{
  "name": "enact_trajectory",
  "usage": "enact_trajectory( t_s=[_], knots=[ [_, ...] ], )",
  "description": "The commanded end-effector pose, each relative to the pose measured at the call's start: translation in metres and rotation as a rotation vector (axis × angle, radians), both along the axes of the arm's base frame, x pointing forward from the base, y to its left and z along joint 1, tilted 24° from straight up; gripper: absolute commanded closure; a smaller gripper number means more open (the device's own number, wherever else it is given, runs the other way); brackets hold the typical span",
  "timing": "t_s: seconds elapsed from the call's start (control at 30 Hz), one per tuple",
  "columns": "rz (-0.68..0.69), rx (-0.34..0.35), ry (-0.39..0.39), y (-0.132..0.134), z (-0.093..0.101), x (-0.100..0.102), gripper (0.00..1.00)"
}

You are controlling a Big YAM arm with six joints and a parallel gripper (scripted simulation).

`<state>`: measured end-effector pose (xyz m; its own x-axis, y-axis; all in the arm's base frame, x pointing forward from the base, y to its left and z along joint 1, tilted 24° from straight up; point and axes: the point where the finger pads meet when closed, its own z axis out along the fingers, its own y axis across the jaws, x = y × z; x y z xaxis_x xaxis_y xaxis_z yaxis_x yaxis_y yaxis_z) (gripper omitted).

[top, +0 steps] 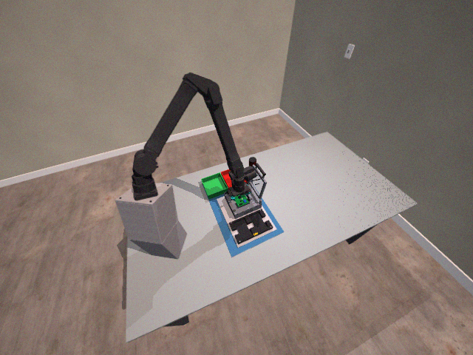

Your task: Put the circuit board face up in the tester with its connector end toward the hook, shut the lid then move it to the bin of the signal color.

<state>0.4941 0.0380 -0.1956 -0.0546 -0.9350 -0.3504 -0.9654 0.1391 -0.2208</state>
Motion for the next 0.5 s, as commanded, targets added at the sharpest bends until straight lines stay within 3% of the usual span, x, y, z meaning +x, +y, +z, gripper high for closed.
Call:
enact_trajectory(
  t_s=[0.0,0.47],
  knots=[
    [-0.012,0.001,-0.005,-0.0028,-0.0045,0.0018,0.19],
    [-0.012,0.001,-0.005,-0.0028,-0.0045,0.0018,0.22]
  ],
)
